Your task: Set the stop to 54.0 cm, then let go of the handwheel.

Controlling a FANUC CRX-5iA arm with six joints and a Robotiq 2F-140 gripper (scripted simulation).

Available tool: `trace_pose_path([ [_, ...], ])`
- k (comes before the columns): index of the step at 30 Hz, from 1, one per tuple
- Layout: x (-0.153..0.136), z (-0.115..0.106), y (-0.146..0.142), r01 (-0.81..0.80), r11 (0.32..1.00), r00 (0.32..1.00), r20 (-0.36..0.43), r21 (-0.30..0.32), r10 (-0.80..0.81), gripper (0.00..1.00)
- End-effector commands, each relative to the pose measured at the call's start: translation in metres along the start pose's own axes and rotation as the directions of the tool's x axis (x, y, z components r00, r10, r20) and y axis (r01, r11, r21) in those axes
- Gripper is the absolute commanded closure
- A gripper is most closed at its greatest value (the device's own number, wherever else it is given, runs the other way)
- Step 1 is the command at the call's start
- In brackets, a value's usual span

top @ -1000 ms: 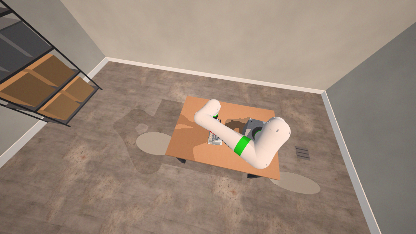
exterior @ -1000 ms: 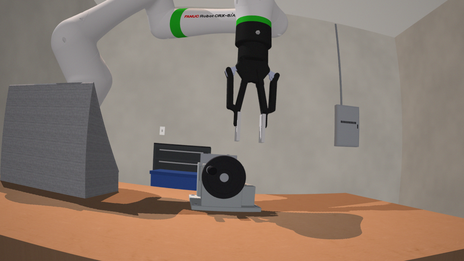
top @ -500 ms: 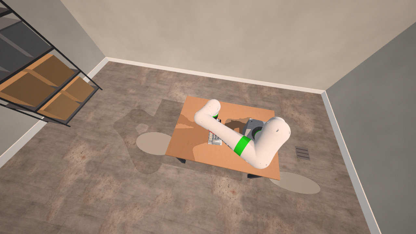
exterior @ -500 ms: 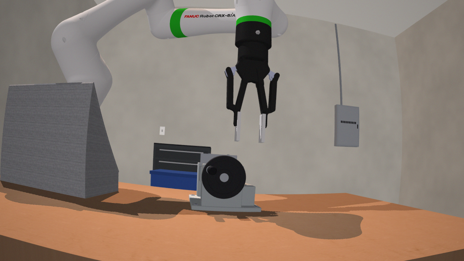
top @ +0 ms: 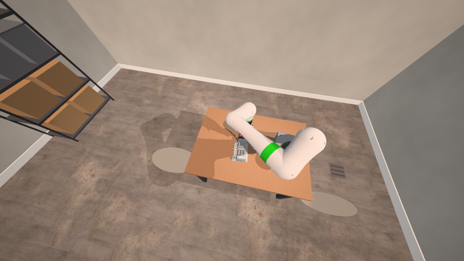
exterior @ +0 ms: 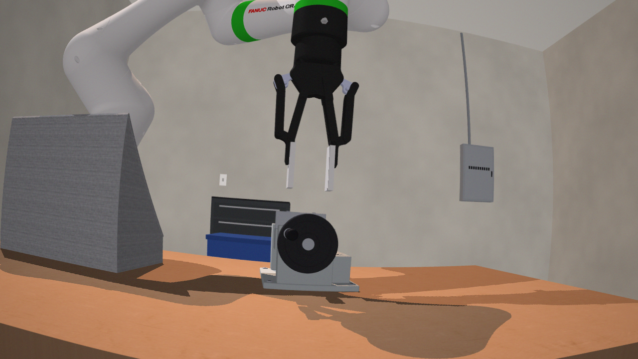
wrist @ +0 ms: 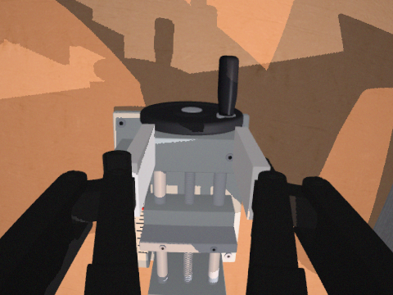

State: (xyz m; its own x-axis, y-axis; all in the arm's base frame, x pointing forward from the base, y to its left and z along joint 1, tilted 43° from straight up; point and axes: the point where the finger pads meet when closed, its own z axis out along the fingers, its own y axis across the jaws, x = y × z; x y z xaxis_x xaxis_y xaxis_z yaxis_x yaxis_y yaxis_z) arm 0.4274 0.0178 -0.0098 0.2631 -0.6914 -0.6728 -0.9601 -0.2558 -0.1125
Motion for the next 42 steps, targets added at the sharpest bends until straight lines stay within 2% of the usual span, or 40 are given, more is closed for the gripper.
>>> trace_pose_path([
  [1, 0.031, -0.001, 0.023, 0.002, 1.0, 1.0, 0.0, 0.002, -0.002, 0.67],
  [13, 0.035, 0.0, 0.026, 0.002, 1.0, 1.0, 0.0, 0.002, -0.002, 0.67],
  [20, 0.035, 0.011, 0.026, 0.002, 1.0, 1.0, 0.0, 0.002, -0.002, 0.67],
  [34, 0.035, 0.013, 0.026, 0.002, 1.0, 1.0, 0.0, 0.002, -0.002, 0.67],
  [42, 0.035, 0.029, 0.026, 0.002, 1.0, 1.0, 0.0, 0.002, -0.002, 0.67],
])
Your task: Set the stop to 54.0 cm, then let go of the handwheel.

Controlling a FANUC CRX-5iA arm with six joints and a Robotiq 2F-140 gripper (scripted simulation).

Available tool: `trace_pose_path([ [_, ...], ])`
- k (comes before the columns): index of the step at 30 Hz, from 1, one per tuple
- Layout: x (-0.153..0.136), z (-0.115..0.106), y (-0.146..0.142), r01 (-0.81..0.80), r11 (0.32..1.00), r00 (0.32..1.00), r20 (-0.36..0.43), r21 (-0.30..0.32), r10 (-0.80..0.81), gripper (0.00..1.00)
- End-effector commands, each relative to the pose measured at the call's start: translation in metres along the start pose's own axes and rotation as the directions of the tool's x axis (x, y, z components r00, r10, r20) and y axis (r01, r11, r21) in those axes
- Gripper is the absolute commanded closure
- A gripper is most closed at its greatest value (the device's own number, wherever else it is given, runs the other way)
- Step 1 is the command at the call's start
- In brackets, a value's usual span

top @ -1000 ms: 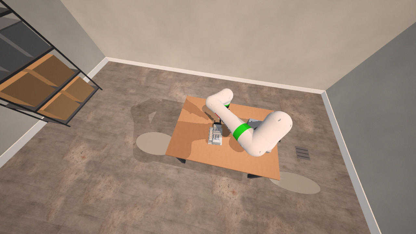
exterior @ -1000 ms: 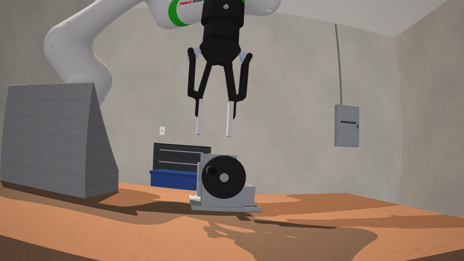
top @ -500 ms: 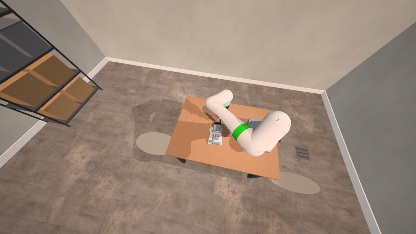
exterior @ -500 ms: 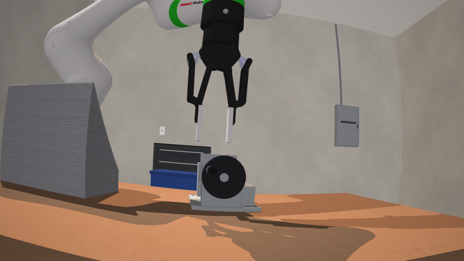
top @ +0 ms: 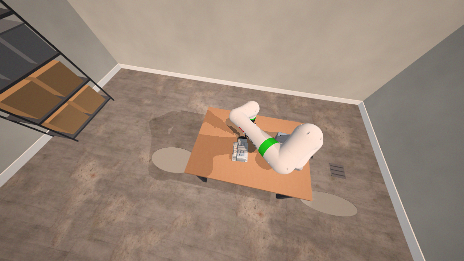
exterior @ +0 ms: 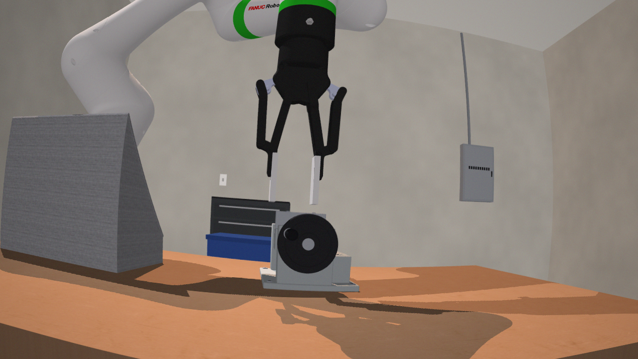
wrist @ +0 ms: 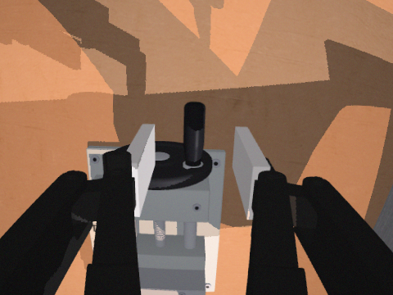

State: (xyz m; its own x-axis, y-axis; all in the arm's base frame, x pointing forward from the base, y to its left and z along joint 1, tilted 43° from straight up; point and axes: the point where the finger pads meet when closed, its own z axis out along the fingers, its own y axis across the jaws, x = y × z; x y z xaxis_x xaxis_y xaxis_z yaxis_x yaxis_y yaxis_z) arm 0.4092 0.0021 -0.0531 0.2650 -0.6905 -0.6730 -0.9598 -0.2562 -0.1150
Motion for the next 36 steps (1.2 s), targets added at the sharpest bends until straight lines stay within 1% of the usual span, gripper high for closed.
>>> trace_pose_path([
  [1, 0.0, 0.009, 0.0, 0.0, 1.0, 1.0, 0.0, 0.0, 0.0, 0.67],
  [3, 0.0, 0.016, 0.0, 0.0, 1.0, 1.0, 0.0, 0.0, 0.0, 0.67],
  [5, 0.0, 0.016, 0.0, 0.0, 1.0, 1.0, 0.0, 0.0, 0.0, 0.67],
  [13, 0.0, 0.044, 0.0, 0.0, 1.0, 1.0, 0.0, 0.0, 0.0, 0.67],
  [18, 0.0, 0.055, 0.0, 0.0, 1.0, 1.0, 0.0, 0.0, 0.0, 0.67],
  [25, 0.0, 0.059, 0.0, 0.0, 1.0, 1.0, 0.0, 0.0, 0.0, 0.67],
  [36, 0.0, 0.059, 0.0, 0.0, 1.0, 1.0, 0.0, 0.0, 0.0, 0.67],
])
